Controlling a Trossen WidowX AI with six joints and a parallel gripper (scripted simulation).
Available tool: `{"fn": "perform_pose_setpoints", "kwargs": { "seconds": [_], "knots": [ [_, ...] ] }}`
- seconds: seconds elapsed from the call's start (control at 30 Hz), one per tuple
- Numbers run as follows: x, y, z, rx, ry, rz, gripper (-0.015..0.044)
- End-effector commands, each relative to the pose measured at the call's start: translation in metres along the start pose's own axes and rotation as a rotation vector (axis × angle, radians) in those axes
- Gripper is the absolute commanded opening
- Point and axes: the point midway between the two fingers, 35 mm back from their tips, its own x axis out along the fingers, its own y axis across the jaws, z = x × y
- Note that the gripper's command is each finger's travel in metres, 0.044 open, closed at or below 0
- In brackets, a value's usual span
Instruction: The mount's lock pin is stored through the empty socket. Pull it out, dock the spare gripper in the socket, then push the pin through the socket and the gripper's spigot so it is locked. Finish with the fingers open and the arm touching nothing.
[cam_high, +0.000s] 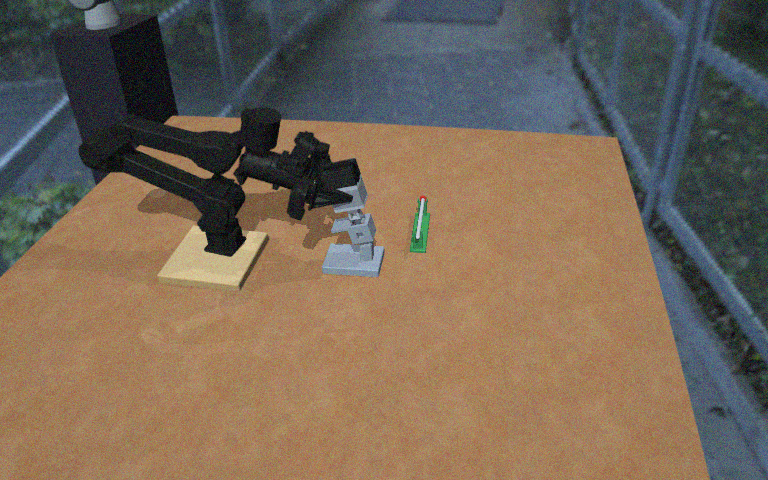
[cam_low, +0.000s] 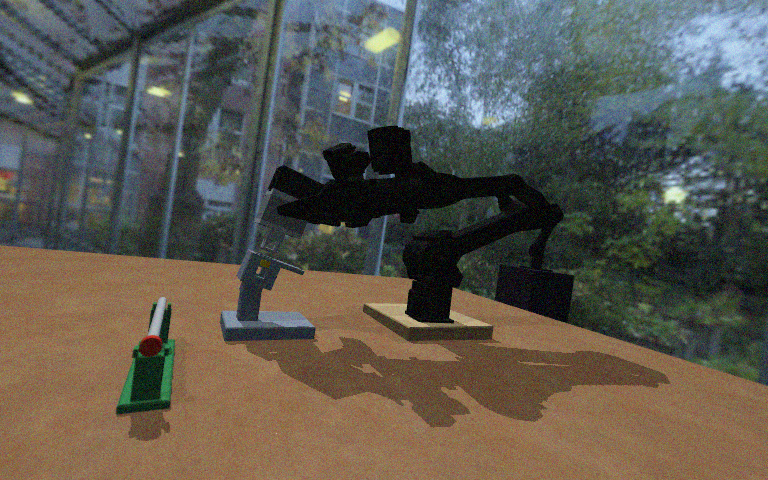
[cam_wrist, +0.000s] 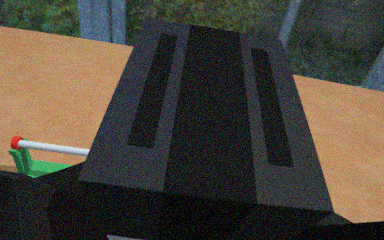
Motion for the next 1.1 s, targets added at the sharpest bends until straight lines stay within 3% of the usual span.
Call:
{"fn": "perform_pose_setpoints", "kwargs": {
  "seconds": [0.0, 1.07],
  "knots": [
    [0.002, 0.0, 0.0, 0.004, -0.018, 0.003, 0.0],
    [0.022, 0.0, -0.032, 0.002, -0.012, 0.0, 0.0]
  ]
}}
